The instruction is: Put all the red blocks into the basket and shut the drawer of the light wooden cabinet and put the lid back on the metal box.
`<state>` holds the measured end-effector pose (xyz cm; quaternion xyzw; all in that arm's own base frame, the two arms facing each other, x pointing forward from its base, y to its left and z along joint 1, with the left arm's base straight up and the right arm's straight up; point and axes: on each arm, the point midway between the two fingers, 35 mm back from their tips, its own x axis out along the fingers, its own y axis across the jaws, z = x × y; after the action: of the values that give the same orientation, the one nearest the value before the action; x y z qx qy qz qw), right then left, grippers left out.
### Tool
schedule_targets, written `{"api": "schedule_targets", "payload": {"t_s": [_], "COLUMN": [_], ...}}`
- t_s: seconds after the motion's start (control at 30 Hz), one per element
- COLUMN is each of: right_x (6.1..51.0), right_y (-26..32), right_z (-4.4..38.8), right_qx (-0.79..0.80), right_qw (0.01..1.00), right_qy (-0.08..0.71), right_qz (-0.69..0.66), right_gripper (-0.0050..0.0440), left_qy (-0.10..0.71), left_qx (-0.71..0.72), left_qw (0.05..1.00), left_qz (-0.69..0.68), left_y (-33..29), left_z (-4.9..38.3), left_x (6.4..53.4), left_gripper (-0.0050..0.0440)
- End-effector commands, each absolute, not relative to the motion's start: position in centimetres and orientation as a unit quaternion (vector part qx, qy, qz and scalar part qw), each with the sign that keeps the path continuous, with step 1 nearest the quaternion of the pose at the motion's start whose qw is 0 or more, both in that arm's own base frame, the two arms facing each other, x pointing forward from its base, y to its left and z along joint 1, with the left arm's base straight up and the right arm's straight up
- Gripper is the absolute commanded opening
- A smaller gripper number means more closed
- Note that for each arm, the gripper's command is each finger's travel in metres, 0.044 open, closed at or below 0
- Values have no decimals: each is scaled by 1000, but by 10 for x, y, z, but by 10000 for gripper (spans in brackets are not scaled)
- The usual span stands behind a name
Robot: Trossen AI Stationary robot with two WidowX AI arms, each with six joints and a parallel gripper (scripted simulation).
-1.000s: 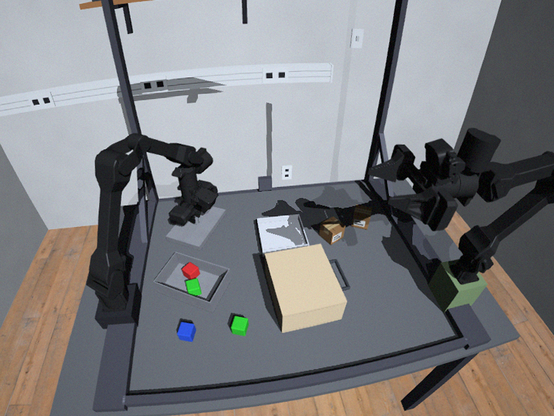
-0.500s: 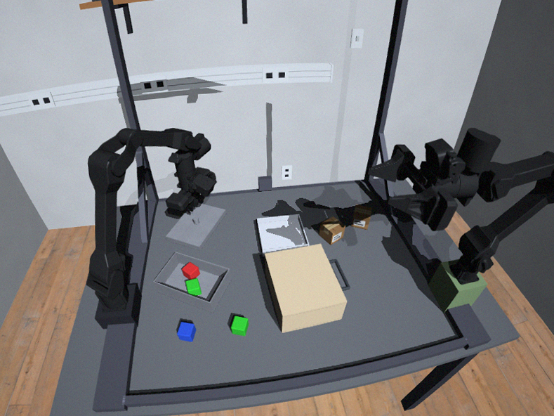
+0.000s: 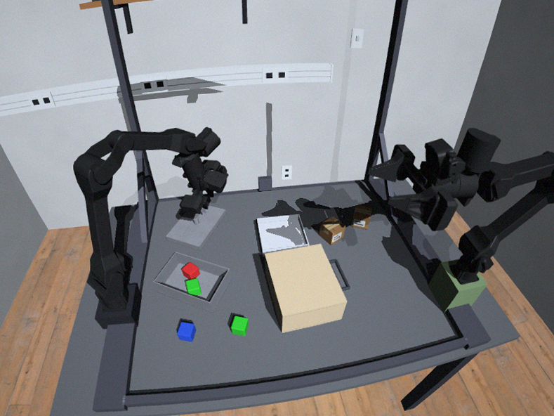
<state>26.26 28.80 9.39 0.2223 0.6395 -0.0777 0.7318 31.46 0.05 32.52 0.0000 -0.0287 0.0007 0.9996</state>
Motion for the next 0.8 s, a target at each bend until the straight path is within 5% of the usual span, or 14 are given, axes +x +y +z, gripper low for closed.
{"api": "schedule_targets", "payload": {"t_s": [0.0,0.4,0.77], "right_x": [295,336,336], "right_y": [265,211,207], "right_z": [133,183,183], "right_qx": [259,262,262], "right_qw": [770,846,849], "right_qy": [583,458,453], "right_qz": [0,84,71], "right_gripper": [225,225,225], "left_qy": [-39,-37,-34], "left_qx": [-1,-1,-1], "left_qw": [999,999,999], "left_qz": [-2,-1,-1], "left_y": [-1,-1,-1], "left_z": [333,331,329], "left_x": [312,313,314], "left_gripper": [400,400,400]}}
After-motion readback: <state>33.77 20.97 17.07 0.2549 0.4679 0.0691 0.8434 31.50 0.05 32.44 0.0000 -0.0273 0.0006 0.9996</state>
